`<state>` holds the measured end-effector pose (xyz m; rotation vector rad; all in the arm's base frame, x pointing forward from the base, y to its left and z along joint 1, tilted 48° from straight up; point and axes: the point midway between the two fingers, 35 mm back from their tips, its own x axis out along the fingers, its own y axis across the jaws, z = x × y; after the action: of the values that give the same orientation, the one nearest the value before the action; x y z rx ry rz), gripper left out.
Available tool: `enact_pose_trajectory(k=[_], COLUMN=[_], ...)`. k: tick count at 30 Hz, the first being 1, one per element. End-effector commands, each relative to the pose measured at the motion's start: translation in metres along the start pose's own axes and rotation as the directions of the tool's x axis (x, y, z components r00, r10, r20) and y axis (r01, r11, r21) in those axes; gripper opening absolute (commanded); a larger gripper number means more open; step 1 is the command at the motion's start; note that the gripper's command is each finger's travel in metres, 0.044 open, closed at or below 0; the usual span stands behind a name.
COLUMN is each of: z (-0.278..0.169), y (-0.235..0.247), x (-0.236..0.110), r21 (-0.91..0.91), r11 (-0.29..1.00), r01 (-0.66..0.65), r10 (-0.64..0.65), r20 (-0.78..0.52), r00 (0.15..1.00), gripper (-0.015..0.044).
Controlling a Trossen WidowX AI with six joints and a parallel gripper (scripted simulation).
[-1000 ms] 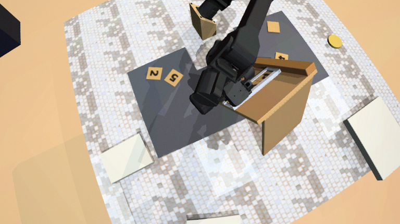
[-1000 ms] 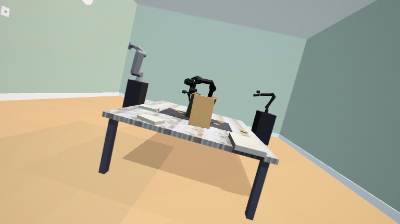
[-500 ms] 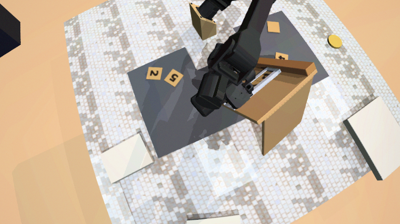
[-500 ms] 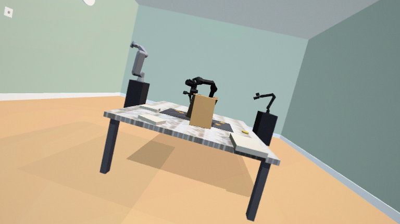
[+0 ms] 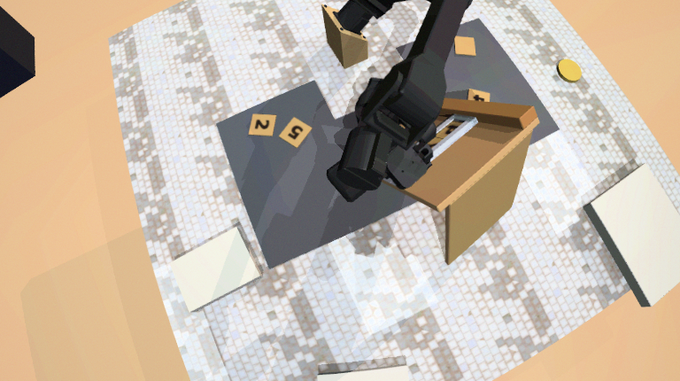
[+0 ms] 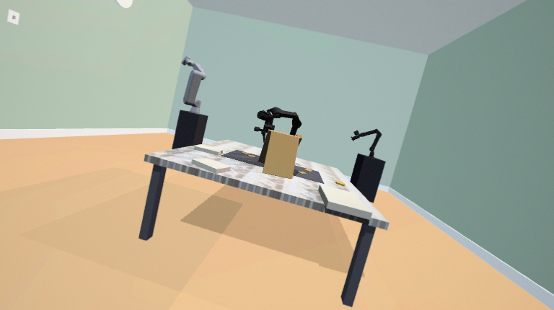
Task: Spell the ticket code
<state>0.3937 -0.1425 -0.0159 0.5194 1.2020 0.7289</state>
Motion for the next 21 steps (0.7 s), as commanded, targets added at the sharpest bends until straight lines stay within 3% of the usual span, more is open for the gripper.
enact_pose_trajectory(k=[1,21], z=[0.0019,0.0031], y=[-0.0001,0.0026], x=[0.0029,0.0042], r21=[0.003,0.003], r11=[1.0,1.0], r01=[-0.004,-0.005], r10=[0.004,0.005], r20=[0.003,0.003], r00=[1.0,1.0], gripper=[0.0,0.0])
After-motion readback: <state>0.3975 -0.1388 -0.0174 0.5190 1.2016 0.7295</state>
